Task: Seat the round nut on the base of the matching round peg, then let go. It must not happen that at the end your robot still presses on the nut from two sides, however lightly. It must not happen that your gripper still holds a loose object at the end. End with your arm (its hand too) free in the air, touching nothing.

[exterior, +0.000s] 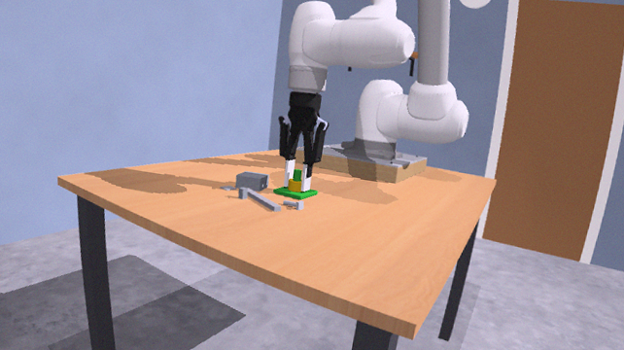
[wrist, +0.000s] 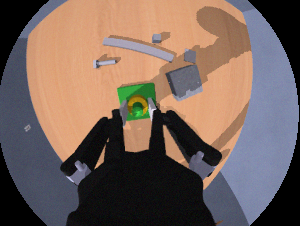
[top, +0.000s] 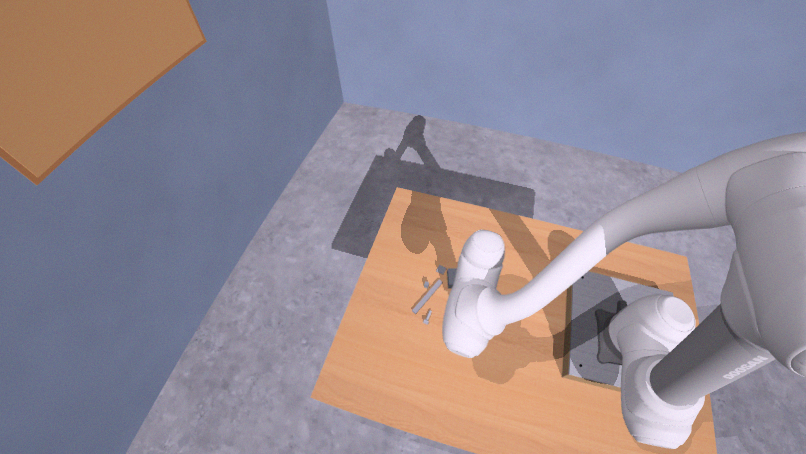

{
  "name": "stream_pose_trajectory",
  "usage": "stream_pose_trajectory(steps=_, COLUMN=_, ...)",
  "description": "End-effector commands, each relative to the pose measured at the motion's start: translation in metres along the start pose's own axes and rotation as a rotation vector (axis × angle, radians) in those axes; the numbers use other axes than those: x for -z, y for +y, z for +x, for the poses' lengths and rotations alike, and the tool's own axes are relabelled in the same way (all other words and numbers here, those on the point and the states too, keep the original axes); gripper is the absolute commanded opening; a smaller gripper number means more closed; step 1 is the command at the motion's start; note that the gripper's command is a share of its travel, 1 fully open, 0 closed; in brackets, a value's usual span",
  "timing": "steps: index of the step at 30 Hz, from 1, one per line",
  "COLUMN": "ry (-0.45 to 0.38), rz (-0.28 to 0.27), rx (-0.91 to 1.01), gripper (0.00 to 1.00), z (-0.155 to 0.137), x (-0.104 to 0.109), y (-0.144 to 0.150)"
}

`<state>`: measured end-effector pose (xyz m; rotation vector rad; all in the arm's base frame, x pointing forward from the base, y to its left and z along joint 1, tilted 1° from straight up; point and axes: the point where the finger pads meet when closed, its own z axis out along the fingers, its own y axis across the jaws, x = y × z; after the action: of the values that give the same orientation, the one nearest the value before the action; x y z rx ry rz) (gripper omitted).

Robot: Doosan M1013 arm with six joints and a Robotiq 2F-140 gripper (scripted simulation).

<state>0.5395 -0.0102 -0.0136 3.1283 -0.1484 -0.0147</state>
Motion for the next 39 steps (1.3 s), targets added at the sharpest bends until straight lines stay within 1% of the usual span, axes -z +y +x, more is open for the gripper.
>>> stream_pose_trajectory(steps=1, ry=0.0, rz=0.0, rx=0.0, gripper=1.0, z=0.0, x=0.0, y=0.0)
stream_pose_trajectory(steps=19, ry=0.0, rz=0.0, rx=0.0, gripper=1.0, z=0.0, x=0.001, y=0.0)
stream_pose_trajectory(steps=20, ry=0.0, rz=0.0, rx=0.0, gripper=1.0, z=0.001, x=0.005, y=0.0)
stream_pose_trajectory(steps=21, ry=0.0, rz=0.0, rx=0.0, gripper=1.0, z=0.002, x=0.016, y=0.0)
stream_pose_trajectory(steps=22, ry=0.0, rz=0.0, rx=0.0, gripper=1.0, z=0.004, x=0.032, y=0.0)
stream_pose_trajectory(steps=24, ry=0.0, rz=0.0, rx=0.0, gripper=1.0, z=0.004, x=0.032, y=0.0)
stream_pose_trajectory(steps=25, ry=0.0, rz=0.0, rx=0.0, gripper=1.0, z=0.006, x=0.054, y=0.0)
stream_pose_trajectory(steps=27, ry=0.0, rz=0.0, rx=0.0, gripper=1.0, z=0.007, x=0.103, y=0.0)
stream_pose_trajectory(steps=28, ry=0.0, rz=0.0, rx=0.0, gripper=1.0, z=0.005, x=0.116, y=0.0)
stream_pose_trajectory(steps=30, ry=0.0, rz=0.0, rx=0.0, gripper=1.0, z=0.003, x=0.15, y=0.0)
stream_pose_trajectory(steps=31, ry=0.0, rz=0.0, rx=0.0, gripper=1.0, z=0.002, x=0.159, y=0.0)
stream_pose_trajectory(steps=39, ry=0.0, rz=0.0, rx=0.0, gripper=1.0, z=0.002, x=0.16, y=0.0)
